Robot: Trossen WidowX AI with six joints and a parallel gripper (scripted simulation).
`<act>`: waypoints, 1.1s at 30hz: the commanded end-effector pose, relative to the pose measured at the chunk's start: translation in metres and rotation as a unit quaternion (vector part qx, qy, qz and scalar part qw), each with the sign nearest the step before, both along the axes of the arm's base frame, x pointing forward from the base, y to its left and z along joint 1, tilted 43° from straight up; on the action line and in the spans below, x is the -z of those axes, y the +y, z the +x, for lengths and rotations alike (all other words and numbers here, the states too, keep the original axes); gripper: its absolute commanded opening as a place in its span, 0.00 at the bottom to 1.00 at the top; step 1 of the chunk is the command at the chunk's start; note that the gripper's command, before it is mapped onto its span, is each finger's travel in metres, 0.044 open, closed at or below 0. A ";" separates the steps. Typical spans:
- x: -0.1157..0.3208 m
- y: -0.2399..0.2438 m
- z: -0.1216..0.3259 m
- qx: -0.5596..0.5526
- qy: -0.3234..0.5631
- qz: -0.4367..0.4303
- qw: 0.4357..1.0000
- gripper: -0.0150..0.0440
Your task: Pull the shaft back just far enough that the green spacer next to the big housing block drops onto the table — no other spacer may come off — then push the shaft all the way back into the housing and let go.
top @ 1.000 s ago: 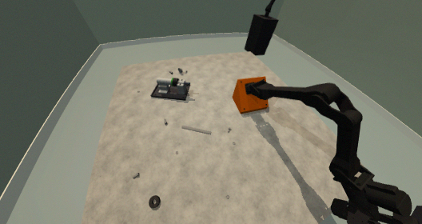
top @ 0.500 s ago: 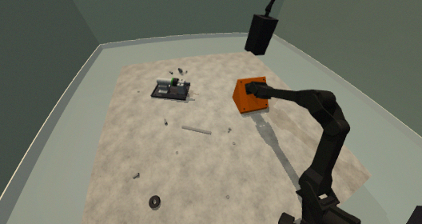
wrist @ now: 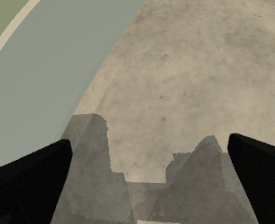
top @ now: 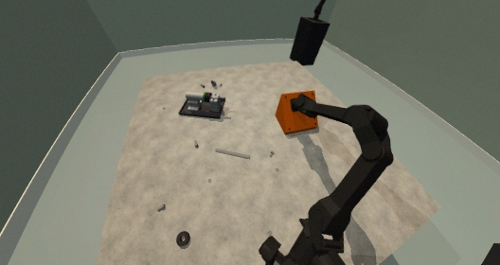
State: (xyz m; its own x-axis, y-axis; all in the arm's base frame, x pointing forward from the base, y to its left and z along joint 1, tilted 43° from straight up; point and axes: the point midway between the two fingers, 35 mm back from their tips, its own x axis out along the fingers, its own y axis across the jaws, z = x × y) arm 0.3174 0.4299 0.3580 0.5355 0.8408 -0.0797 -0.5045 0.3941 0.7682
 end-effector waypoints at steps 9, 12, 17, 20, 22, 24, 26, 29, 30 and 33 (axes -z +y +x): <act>0.118 -0.106 0.125 0.115 0.079 -0.169 0.976 1.00; 0.144 -0.139 0.148 0.130 0.101 -0.204 0.965 1.00; 0.191 -0.199 0.174 0.142 0.146 -0.264 0.943 1.00; 0.219 -0.237 0.184 0.143 0.176 -0.294 0.928 1.00; 0.236 -0.262 0.188 0.142 0.199 -0.311 0.918 1.00; 0.254 -0.289 0.190 0.140 0.222 -0.326 0.908 1.00; 0.271 -0.315 0.190 0.137 0.246 -0.338 0.898 1.00; 0.296 -0.356 0.185 0.129 0.284 -0.349 0.883 1.00; 0.304 -0.369 0.183 0.126 0.297 -0.352 0.879 1.00; 0.326 -0.409 0.172 0.115 0.337 -0.353 0.865 1.00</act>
